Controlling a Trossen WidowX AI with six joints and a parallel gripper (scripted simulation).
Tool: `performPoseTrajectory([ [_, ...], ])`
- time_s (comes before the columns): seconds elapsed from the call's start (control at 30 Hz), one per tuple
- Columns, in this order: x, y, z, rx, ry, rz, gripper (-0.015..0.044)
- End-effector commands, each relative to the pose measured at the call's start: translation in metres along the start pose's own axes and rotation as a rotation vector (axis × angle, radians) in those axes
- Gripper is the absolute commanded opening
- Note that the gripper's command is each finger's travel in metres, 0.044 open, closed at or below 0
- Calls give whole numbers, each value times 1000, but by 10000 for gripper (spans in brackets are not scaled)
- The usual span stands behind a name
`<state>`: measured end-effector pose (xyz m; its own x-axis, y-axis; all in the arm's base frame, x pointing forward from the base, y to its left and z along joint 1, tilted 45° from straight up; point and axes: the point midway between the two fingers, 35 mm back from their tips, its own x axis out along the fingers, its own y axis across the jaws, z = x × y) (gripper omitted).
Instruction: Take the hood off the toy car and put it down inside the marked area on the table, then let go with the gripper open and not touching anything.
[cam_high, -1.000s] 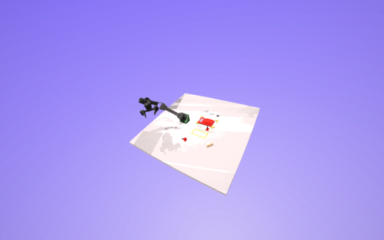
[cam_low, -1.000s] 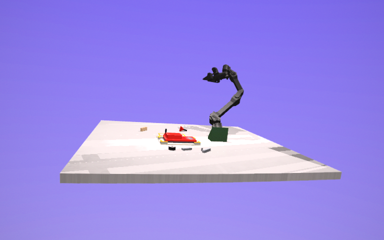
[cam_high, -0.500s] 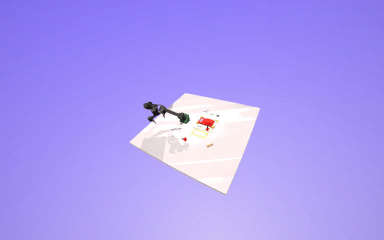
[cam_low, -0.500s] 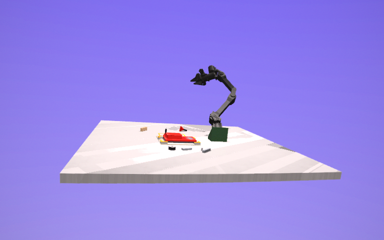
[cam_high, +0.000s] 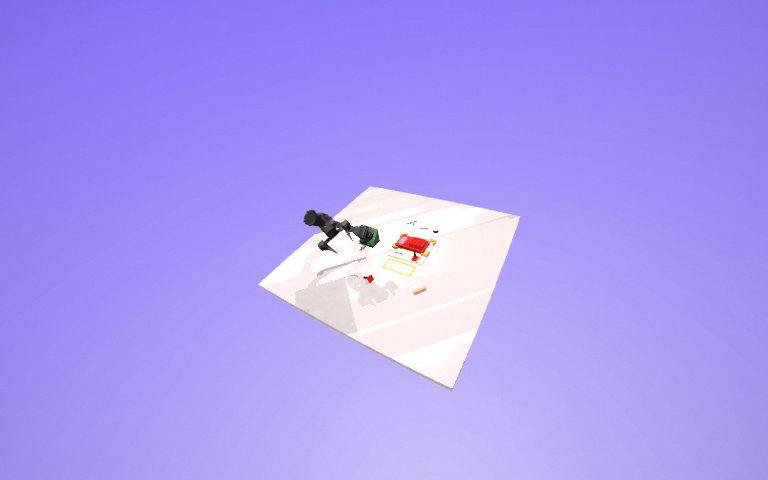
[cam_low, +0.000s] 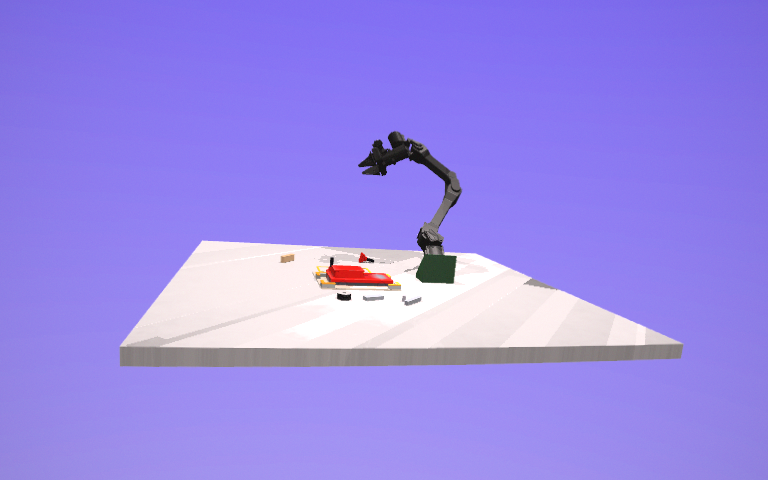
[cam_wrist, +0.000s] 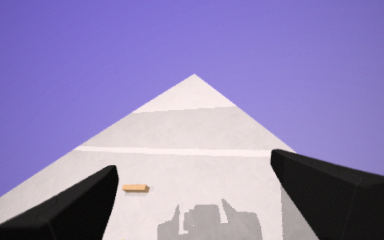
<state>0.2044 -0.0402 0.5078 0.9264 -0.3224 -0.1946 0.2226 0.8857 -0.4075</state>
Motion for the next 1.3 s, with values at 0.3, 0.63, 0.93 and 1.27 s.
performPoseTrajectory([
  [0.3, 92, 94, -32, -9, 263, 140, 440],
  [0.63, 140, 176, -77, -47, 483, 198, 440],
  [0.93, 162, 242, -132, -99, 669, 213, 440],
  [1.27, 168, 315, -204, -211, 870, 171, 440],
])
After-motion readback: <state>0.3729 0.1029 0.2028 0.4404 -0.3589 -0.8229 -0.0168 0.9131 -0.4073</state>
